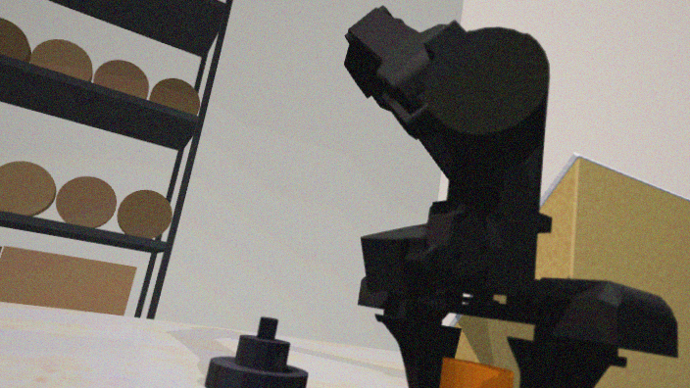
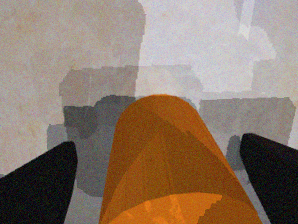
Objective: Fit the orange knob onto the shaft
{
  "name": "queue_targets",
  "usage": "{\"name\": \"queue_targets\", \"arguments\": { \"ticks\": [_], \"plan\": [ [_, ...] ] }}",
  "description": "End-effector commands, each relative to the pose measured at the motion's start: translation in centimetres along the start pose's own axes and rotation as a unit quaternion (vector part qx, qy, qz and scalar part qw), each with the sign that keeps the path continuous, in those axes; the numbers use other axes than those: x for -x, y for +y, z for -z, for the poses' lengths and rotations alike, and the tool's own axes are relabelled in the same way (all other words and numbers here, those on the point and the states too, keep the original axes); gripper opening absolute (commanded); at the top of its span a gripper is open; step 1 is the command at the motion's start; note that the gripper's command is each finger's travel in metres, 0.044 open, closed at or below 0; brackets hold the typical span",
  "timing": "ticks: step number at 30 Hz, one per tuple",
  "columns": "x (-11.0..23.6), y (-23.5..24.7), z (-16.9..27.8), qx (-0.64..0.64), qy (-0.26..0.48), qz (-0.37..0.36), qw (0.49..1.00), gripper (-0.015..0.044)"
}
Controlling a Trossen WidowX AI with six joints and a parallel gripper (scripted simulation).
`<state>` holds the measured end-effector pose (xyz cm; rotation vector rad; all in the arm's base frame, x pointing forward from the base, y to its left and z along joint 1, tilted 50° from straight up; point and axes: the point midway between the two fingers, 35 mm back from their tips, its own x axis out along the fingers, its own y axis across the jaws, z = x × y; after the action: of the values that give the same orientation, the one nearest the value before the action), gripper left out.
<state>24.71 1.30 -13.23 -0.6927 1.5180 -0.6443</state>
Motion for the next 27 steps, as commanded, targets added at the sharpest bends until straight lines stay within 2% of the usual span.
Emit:
{"name": "queue_targets", "arguments": {
  "ticks": [1, 4, 10, 15, 27],
  "plan": [
    [-0.1, -0.1, 0.0, 0.003, -0.001, 0.003, 1.000, 0.0256],
    [-0.1, -0.1, 0.0, 0.003, -0.001, 0.003, 1.000, 0.0177],
    [-0.1, -0.1, 0.0, 0.003, -0.001, 0.003, 1.000, 0.0138],
    [1.6, 0.2, -0.4, 0.003, -0.002, 0.000, 1.000, 0.0006],
    [10.5, 0.5, -0.6, 0.004, -0.002, -0.004, 1.000, 0.0000]
  ]
}}
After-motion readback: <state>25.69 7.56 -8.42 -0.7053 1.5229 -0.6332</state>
